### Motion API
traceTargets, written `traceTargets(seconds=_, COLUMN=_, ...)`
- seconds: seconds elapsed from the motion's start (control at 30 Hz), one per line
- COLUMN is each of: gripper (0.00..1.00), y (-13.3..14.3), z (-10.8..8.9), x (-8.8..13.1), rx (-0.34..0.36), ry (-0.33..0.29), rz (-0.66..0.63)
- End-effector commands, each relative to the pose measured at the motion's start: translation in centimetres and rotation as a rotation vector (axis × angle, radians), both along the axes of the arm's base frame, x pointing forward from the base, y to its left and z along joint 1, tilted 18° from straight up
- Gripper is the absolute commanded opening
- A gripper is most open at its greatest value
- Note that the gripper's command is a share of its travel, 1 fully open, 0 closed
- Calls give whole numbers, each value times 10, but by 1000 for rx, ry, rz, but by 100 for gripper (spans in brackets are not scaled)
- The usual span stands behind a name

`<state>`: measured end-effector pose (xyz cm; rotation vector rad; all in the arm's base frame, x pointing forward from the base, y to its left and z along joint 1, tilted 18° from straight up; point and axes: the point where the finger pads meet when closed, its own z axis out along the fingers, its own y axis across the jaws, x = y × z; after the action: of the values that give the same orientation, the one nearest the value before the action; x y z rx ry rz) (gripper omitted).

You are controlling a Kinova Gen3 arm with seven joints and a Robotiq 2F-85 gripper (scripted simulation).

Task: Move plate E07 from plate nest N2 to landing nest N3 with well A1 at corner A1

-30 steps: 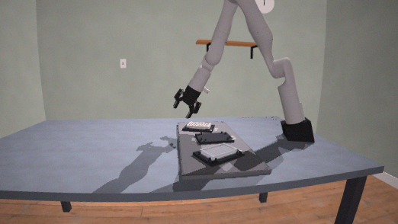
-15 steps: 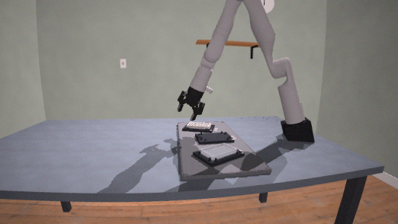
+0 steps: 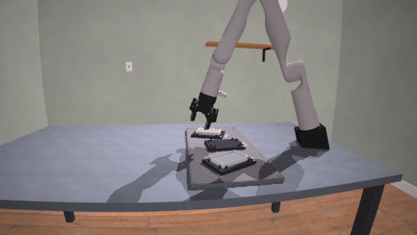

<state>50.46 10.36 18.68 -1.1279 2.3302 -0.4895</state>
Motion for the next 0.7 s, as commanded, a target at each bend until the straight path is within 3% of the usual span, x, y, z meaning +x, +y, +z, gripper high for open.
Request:
traceTargets(seconds=0.0, gripper=100, y=15, z=-3, x=-4, rx=2, ry=14, rz=8)
traceTargets(seconds=0.67, gripper=100, y=56, z=-22, x=-32, rx=69, ry=129, rz=-81)
